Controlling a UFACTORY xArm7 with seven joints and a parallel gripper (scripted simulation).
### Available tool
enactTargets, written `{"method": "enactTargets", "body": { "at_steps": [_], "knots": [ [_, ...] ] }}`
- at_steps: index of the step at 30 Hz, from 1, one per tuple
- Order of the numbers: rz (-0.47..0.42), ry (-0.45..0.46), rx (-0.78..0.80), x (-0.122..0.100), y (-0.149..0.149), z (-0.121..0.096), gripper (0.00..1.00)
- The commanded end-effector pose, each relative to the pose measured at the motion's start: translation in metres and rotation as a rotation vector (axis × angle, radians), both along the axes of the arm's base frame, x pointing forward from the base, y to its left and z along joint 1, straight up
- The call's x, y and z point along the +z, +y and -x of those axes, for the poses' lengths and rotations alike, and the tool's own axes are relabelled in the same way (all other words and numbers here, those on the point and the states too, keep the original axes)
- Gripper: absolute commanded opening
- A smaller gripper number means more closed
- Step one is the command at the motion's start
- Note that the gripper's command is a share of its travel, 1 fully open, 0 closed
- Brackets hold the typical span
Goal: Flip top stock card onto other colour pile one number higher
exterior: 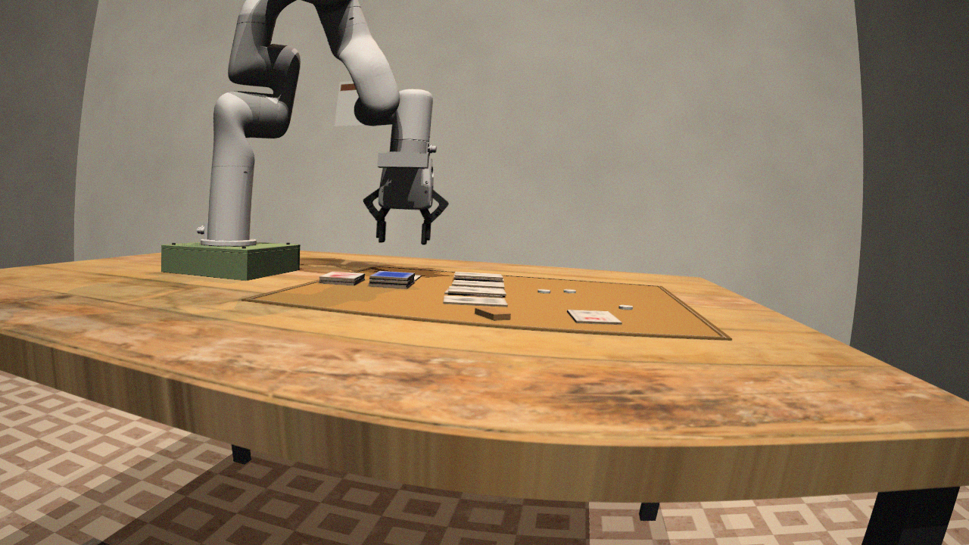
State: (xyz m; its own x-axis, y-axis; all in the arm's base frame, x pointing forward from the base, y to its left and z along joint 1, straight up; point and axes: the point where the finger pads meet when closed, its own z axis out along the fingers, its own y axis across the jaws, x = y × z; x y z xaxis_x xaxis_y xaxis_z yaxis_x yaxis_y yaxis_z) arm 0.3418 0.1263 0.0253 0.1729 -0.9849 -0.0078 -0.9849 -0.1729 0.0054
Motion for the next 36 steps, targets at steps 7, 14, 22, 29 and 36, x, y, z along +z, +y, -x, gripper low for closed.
{"method": "enactTargets", "body": {
  "at_steps": [7,14,22,29,36],
  "knots": [
    [0.001,-0.002,-0.001,-0.012,0.0,-0.001,0.87],
    [0.001,-0.002,-0.001,-0.026,0.0,-0.001,0.87],
    [0.001,-0.002,-0.001,-0.04,0.0,-0.001,0.87],
    [0.001,-0.002,-0.001,-0.048,0.0,-0.001,0.87],
    [0.001,-0.002,-0.001,-0.05,0.001,-0.001,0.87]
  ]
}}
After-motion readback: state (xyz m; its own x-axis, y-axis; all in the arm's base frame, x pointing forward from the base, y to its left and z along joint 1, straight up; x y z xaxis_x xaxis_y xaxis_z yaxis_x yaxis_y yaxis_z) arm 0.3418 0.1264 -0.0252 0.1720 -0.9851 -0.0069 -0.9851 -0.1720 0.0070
